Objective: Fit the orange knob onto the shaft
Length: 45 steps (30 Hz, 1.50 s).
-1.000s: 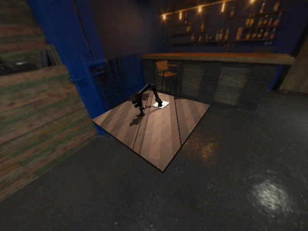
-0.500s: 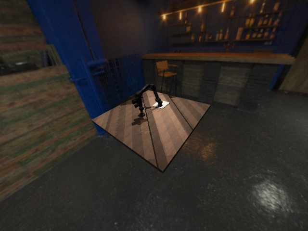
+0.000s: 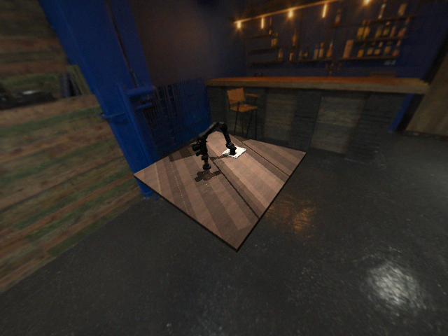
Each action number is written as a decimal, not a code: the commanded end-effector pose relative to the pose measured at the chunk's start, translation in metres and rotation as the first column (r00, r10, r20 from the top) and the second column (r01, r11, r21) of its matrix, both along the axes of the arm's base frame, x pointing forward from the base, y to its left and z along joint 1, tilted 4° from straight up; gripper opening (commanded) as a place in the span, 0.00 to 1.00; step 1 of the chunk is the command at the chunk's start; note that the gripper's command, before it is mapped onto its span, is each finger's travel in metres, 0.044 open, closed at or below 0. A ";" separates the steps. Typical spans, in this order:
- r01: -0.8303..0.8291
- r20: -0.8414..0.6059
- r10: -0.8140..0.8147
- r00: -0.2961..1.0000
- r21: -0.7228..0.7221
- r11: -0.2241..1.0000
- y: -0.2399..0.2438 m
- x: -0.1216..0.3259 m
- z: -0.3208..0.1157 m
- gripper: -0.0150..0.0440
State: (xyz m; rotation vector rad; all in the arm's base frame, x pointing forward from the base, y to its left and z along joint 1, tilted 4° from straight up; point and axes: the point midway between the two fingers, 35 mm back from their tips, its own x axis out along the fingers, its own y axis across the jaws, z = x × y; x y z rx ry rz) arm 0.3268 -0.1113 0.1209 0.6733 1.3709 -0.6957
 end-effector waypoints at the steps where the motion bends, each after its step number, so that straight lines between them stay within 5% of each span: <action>1: 0.007 0.005 -0.007 1.000 0.001 1.000 0.000 0.000 0.000 0.25; 15: 0.016 0.006 -0.016 1.000 0.001 1.000 -0.001 0.001 0.004 0.25; 22: 0.214 0.014 -0.214 0.977 0.018 0.977 -0.001 0.002 0.006 0.25; 45: 0.214 0.014 -0.214 0.977 0.018 0.977 0.000 0.001 0.003 0.25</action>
